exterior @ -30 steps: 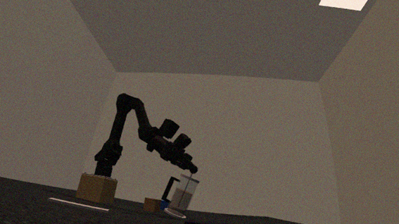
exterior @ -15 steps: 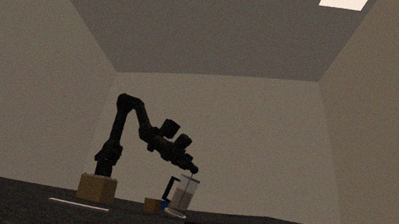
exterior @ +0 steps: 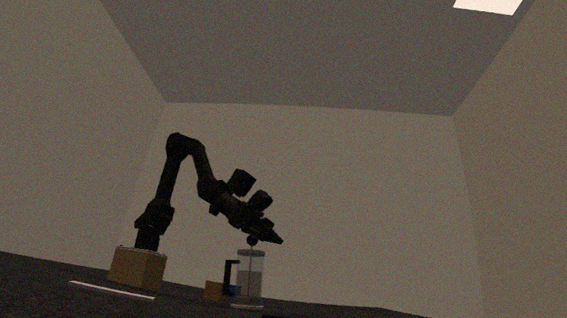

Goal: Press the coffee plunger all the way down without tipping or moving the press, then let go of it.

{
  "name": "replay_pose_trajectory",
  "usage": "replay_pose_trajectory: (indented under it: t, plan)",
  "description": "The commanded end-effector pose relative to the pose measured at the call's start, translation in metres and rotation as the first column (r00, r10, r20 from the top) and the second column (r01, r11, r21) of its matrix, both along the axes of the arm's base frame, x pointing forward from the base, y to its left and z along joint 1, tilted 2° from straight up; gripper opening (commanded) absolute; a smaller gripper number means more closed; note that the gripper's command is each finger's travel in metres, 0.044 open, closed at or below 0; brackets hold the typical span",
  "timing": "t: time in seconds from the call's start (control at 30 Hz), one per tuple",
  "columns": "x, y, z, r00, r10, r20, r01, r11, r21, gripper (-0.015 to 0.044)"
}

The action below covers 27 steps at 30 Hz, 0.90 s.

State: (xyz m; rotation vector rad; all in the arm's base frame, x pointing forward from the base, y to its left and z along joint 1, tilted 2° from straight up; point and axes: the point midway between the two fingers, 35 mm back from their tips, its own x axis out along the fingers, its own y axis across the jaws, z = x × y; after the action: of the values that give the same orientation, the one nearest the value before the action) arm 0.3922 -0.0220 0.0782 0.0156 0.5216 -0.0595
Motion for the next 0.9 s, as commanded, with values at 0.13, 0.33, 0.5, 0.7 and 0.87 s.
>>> replay_pose_trajectory:
  t: [0.13,0.33,0.5,0.7,0.87]
  plan:
    - [0.0,0.0,-0.001,1.0,0.0,-0.003,0.0,1.0,0.0,0.044]
    - [-0.004,0.002,0.011,1.0,0.003,0.002,-0.003,1.0,-0.001,0.044]
    - [-0.022,0.002,0.047,1.0,0.003,-0.01,-0.003,1.0,-0.003,0.044]
    - [-0.048,0.003,0.078,1.0,0.004,-0.021,-0.004,1.0,-0.004,0.044]
    - [-0.048,0.003,0.077,1.0,0.004,-0.021,-0.004,1.0,-0.004,0.044]
